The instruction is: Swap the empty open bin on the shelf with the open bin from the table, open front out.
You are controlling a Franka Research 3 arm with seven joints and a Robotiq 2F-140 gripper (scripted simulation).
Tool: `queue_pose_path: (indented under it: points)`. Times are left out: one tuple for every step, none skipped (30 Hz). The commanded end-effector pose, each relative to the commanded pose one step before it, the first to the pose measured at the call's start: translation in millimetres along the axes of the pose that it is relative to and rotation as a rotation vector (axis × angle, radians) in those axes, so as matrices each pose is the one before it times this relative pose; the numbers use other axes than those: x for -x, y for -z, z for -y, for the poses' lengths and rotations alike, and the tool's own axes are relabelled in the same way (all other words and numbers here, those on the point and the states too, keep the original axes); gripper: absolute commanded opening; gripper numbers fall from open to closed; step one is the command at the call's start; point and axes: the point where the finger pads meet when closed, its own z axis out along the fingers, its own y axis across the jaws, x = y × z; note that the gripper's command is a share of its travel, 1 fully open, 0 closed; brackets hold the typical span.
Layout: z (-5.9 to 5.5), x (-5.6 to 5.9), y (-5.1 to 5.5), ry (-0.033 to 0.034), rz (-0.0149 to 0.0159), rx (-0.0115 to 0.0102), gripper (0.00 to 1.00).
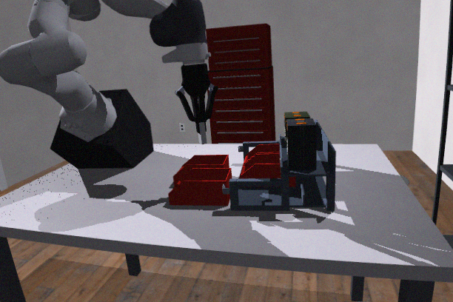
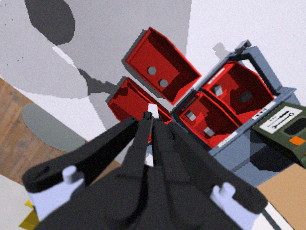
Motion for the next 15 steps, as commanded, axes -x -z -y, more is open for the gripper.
queue_pose_path:
  points:
    - [0.61, 4.36, 1.08, 0.27906, -0.00760, -0.00194, 0.00]
    - [0.00, 0.00, 0.00, 0.02946, -0.00268, -0.00249, 0.00]
    - [0.00, 0.00, 0.00, 0.02944, -0.00261, -0.00240, 0.00]
    - [0.00, 0.00, 0.00, 0.02950, -0.00250, -0.00225, 0.00]
    - [0.00, 0.00, 0.00, 0.02962, -0.00238, -0.00207, 0.00]
    - [0.00, 0.00, 0.00, 0.02976, -0.00225, -0.00188, 0.15]
    - [0.00, 0.00, 0.00, 0.02992, -0.00211, -0.00170, 0.15]
    - [0.00, 0.00, 0.00, 0.03006, -0.00198, -0.00152, 0.15]
    - [0.00, 0.00, 0.00, 0.03017, -0.00182, -0.00133, 0.15]
    - [0.00, 0.00, 0.00, 0.03025, -0.00165, -0.00113, 0.15]
    - [0.00, 0.00, 0.00, 0.03031, -0.00148, -0.00093, 0.15]
    - [0.00, 0.00, 0.00, 0.03036, -0.00129, -0.00074, 0.15]
    - [0.00, 0.00, 0.00, 0.03040, -0.00110, -0.00056, 0.15]
    - [0.00, 0.00, 0.00, 0.00000, 0.00000, 0.00000, 0.15]
    - [0.00, 0.00, 0.00, 0.00000, 0.00000, 0.00000, 0.15]
